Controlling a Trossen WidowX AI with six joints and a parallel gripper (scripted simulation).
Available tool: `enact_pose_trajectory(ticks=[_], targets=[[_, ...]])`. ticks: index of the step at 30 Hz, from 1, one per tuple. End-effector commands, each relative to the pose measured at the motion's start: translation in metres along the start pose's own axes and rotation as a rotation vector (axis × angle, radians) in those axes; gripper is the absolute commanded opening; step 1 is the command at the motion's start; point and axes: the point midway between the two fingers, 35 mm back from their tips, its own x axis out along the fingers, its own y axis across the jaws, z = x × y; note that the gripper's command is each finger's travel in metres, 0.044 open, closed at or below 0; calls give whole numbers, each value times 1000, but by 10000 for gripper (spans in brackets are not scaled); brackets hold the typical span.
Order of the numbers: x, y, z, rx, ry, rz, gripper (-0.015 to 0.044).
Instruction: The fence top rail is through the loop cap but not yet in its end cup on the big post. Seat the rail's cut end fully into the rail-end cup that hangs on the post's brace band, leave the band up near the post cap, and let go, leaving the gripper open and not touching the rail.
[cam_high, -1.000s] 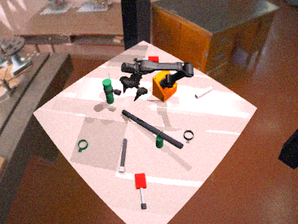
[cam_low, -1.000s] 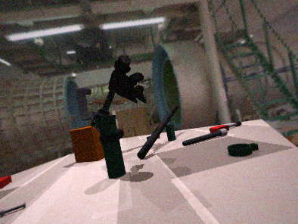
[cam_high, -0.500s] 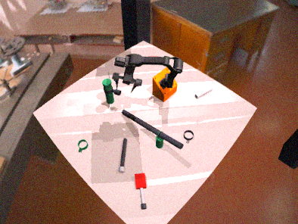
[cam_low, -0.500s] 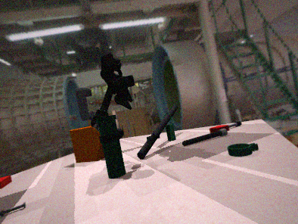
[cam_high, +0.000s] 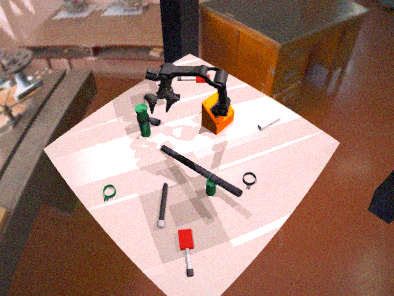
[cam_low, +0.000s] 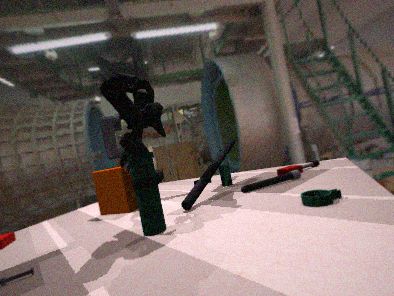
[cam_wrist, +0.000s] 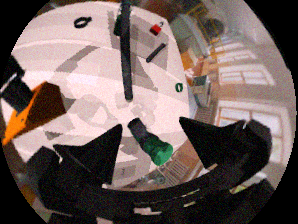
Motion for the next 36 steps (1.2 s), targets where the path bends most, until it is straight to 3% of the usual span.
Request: enact_pose_trajectory(ticks=[1, 12, 20, 36], targets=[[-7, 15, -39, -415, -33, -9, 440], [-7, 15, -39, -415, -33, -9, 440], [37, 38, -48, -416, -34, -9, 440], [58, 38, -48, -415, -30, -9, 440]])
